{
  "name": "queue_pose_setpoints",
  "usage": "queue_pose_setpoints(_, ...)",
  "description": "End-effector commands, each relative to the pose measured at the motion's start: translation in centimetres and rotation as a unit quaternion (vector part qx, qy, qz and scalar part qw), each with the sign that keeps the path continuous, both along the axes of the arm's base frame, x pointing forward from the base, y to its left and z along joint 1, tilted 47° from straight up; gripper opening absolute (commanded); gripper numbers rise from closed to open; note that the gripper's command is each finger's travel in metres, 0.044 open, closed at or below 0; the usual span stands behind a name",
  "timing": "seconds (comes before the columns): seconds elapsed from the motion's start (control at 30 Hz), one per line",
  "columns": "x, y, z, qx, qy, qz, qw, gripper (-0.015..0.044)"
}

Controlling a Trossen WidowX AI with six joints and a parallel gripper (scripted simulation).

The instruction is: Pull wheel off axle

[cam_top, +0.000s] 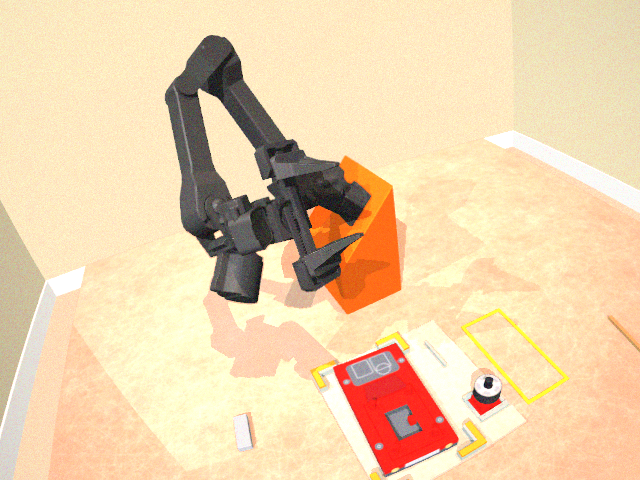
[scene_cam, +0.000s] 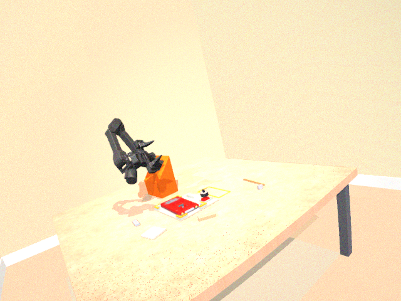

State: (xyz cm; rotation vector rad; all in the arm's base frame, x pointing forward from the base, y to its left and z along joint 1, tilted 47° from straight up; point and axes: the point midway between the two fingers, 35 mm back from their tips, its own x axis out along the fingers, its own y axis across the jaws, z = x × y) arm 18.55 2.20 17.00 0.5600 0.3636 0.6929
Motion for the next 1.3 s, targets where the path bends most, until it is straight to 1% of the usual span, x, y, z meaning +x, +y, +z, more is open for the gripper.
queue_pose_setpoints(0.0, 0.0, 0.0, -0.1, 0.001, 0.007, 0.001, 1.000, 0.0374)
queue_pose_setpoints(0.03, 0.2, 0.0, -0.4, 0.003, 0.026, 0.005, 1.000, 0.0348)
queue_pose_setpoints(0.1, 0.6, 0.0, -1.4, 0.010, 0.099, 0.016, 0.995, 0.0300)
queue_pose_setpoints(0.2, 1.3, -0.2, -3.1, 0.014, 0.215, 0.023, 0.976, 0.0300)
queue_pose_setpoints(0.3, 1.9, -0.5, -4.8, 0.010, 0.326, 0.014, 0.945, 0.0300)
queue_pose_setpoints(0.5, 2.8, -1.3, -8.3, -0.013, 0.524, -0.047, 0.850, 0.0300)
queue_pose_setpoints(0.6, 3.4, -1.8, -9.9, -0.036, 0.599, -0.098, 0.794, 0.0300)
queue_pose_setpoints(0.7, 4.3, -2.4, -11.4, -0.063, 0.653, -0.160, 0.738, 0.0300)
queue_pose_setpoints(0.83, 5.8, -3.1, -13.2, -0.101, 0.693, -0.256, 0.666, 0.0300)
queue_pose_setpoints(0.97, 7.6, -3.6, -14.9, -0.136, 0.698, -0.362, 0.603, 0.0300)
queue_pose_setpoints(1.1, 9.5, -4.0, -16.2, -0.161, 0.668, -0.476, 0.550, 0.0300)
queue_pose_setpoints(1.27, 12.4, -3.9, -17.4, -0.171, 0.585, -0.611, 0.506, 0.0300)
